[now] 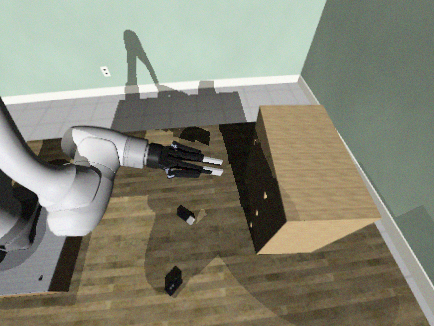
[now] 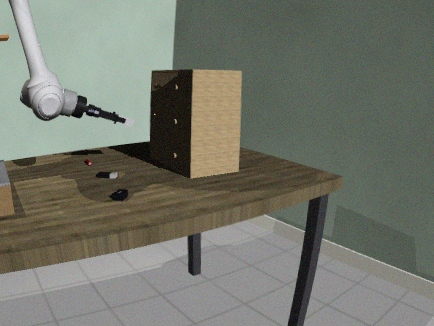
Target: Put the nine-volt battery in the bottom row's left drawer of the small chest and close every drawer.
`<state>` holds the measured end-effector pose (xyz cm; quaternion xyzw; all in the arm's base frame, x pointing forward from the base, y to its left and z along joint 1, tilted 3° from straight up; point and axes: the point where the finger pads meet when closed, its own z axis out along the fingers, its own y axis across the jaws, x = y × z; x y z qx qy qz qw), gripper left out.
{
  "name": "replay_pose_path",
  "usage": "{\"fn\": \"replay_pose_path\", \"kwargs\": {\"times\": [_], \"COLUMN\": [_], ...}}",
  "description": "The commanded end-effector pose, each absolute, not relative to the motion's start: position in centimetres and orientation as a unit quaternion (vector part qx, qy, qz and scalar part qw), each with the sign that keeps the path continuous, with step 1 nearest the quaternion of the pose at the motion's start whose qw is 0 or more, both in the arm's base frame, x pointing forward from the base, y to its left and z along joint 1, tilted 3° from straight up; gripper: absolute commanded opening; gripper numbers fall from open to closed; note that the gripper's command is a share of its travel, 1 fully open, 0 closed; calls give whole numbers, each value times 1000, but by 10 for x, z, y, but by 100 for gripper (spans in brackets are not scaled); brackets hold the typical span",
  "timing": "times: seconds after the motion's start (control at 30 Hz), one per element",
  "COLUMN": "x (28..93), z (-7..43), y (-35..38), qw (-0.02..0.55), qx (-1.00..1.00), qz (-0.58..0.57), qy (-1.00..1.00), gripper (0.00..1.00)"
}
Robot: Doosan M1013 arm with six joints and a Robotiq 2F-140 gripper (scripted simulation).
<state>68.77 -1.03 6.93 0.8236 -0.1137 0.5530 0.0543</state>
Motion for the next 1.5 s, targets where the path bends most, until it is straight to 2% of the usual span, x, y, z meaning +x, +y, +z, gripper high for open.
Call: {"fn": "replay_pose_path", "kwargs": {"times": [0.0,0.37,0.87,1.47], "x": [688,695,737,747], "z": [69,57,-12,-30], "y": [-10,-12,-20,-22], "qw": [54,54,54,54], "qx": [824,824,824,824], "qz": [553,553,553,553], "qy": [-114,-114,-114,-114], "gripper": [20,20,20,20]}}
